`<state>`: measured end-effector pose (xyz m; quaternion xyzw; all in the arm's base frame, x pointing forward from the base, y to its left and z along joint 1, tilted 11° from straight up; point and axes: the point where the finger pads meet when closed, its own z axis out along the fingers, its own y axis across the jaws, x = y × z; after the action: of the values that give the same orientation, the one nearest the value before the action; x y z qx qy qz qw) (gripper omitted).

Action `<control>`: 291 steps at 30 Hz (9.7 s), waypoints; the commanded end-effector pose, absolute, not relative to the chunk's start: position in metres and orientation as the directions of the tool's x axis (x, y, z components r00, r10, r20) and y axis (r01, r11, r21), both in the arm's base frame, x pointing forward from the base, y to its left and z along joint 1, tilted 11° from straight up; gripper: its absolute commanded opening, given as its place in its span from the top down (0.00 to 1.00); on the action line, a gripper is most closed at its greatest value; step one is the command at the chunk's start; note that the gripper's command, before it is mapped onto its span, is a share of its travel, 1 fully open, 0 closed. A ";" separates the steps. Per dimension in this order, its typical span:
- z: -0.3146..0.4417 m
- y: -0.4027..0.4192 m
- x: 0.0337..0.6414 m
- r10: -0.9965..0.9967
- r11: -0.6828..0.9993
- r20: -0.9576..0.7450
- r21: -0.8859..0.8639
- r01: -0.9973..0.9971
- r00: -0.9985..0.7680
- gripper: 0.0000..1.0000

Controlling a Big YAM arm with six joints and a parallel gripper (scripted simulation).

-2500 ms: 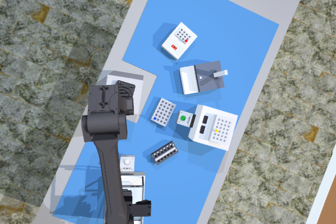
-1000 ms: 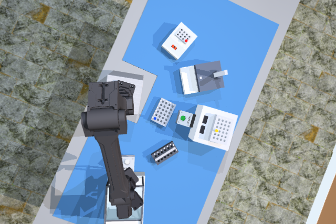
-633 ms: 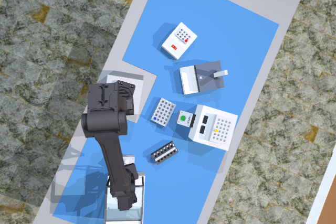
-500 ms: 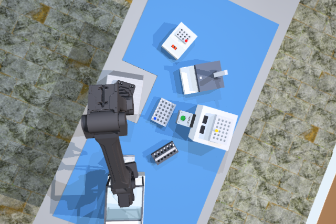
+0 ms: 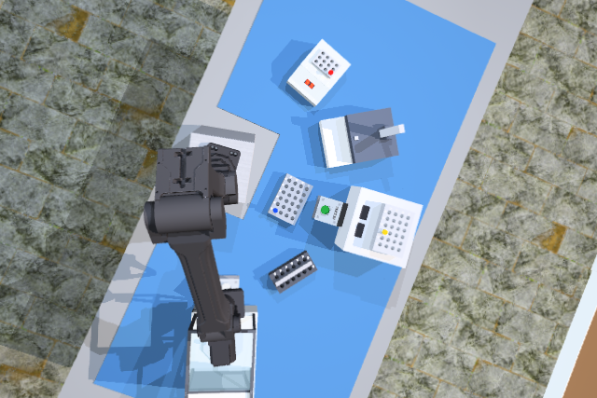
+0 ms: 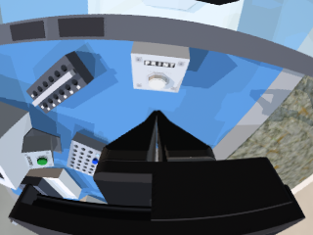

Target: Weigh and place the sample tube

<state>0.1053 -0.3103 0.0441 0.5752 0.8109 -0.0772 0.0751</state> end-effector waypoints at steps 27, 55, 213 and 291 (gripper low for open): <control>0.033 -0.265 0.096 0.729 0.237 -0.658 -0.017 0.971 -0.190 1.00; 0.031 -0.262 0.094 0.731 0.230 -0.657 -0.017 0.973 -0.184 1.00; -0.046 -0.336 0.107 0.727 0.236 -0.658 -0.028 0.971 -0.196 1.00; 0.000 -0.289 0.101 0.729 0.236 -0.658 -0.017 0.972 -0.189 1.00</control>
<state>0.1010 -0.2942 -0.0039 0.5729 0.7403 -0.2252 0.2701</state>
